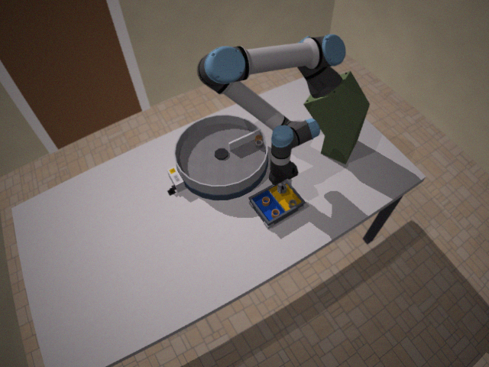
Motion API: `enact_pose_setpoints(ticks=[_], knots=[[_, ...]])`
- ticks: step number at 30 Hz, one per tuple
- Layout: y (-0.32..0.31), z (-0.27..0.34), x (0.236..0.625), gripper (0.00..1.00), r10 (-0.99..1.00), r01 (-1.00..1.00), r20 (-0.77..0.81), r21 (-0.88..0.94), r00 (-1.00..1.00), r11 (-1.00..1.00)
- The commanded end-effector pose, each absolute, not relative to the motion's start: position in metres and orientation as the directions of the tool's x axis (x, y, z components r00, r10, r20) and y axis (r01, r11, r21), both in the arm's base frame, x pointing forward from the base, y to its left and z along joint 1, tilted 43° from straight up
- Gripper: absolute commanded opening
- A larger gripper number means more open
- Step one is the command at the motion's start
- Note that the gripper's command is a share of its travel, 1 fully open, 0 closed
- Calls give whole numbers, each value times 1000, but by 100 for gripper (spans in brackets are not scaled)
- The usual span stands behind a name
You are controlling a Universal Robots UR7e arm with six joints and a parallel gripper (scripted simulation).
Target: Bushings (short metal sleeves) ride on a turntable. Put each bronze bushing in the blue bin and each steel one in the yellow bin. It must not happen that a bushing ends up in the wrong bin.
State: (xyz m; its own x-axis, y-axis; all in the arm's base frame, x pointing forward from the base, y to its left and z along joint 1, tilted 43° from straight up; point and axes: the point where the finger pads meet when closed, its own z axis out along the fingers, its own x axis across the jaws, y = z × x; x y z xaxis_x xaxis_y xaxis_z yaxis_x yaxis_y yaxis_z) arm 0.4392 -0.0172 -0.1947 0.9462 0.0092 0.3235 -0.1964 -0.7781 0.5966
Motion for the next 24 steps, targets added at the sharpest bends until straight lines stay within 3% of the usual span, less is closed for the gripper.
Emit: enact_pose_setpoints(ticks=[1,24], knots=[[-17,-195,440,0,10,-196,324,596,946,-778],[-25,-204,443,0,10,-196,324,596,946,-778]])
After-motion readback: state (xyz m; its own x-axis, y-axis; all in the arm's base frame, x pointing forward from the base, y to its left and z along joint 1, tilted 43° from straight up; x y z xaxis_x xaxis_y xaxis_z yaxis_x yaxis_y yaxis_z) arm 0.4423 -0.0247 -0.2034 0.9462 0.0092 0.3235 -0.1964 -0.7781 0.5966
